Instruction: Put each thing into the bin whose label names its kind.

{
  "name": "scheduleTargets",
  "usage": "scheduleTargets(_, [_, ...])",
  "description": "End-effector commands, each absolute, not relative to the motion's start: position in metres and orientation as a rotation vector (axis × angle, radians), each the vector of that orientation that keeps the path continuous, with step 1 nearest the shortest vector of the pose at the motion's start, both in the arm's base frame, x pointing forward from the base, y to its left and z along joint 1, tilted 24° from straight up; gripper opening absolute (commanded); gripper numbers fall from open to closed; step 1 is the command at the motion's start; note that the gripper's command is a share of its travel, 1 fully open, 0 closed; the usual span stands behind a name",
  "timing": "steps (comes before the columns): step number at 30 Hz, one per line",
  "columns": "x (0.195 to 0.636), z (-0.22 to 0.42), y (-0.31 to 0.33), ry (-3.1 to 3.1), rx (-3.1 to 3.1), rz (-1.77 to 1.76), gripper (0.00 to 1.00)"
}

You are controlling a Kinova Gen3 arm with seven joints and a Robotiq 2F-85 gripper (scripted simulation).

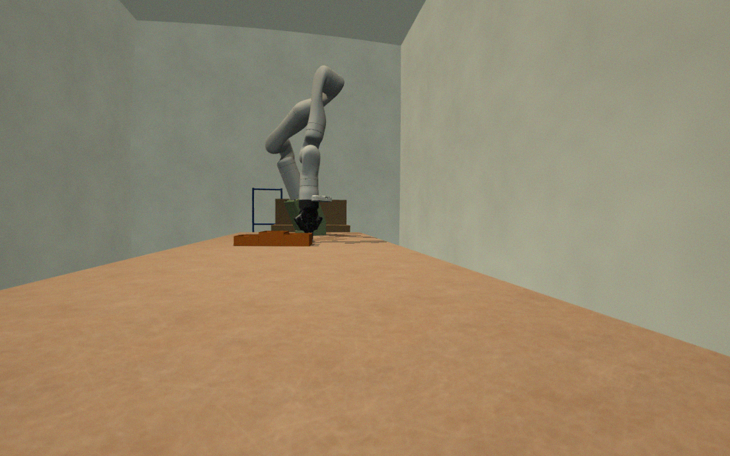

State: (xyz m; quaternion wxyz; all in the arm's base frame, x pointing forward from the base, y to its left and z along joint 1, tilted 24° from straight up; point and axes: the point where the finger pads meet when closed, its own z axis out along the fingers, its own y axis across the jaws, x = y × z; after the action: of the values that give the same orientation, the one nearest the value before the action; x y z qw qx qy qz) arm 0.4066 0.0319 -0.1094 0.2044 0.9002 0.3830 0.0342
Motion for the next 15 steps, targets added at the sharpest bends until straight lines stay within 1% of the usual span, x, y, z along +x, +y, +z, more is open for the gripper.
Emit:
scheduleTargets(1, [0.407,-0.109,0.0324,1.068,2.511,0.097,0.0])
scheduleTargets(12, [0.4069,-0.109,0.0325,1.069,2.511,0.097,0.0])
scheduleTargets(15, [0.4047,-0.0999,0.0358,1.068,2.511,0.097,0.0])
